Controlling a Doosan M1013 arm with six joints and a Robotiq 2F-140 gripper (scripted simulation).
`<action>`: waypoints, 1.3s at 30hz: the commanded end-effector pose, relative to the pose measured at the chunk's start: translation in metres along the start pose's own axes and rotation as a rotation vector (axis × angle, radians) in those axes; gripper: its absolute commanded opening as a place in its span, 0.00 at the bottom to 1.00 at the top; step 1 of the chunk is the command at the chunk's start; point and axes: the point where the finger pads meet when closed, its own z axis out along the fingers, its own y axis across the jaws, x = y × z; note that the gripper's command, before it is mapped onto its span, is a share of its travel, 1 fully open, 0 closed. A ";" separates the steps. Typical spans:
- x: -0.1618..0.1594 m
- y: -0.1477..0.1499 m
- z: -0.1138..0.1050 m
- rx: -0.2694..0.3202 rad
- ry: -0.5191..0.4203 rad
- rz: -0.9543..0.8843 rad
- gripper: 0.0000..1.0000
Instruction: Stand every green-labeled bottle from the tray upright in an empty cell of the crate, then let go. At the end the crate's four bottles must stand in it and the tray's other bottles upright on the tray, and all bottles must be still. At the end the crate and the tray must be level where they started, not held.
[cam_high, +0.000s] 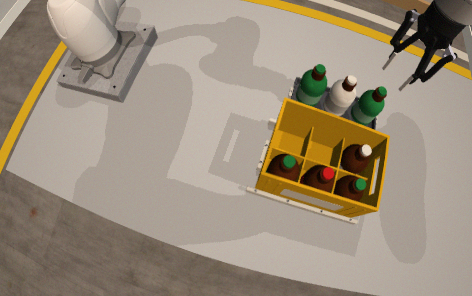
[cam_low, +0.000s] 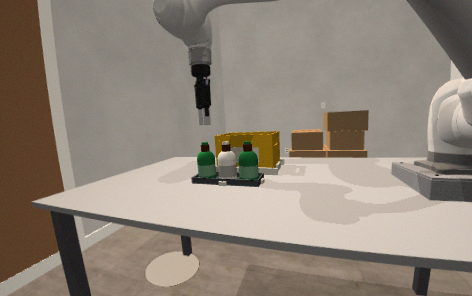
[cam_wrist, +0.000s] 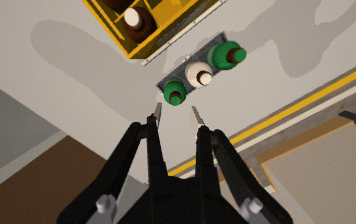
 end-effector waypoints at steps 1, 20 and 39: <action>-0.003 0.003 0.002 -0.006 0.000 0.006 0.38; -0.003 0.003 0.002 -0.006 0.000 0.006 0.38; -0.003 0.003 0.015 -0.006 0.000 0.006 0.38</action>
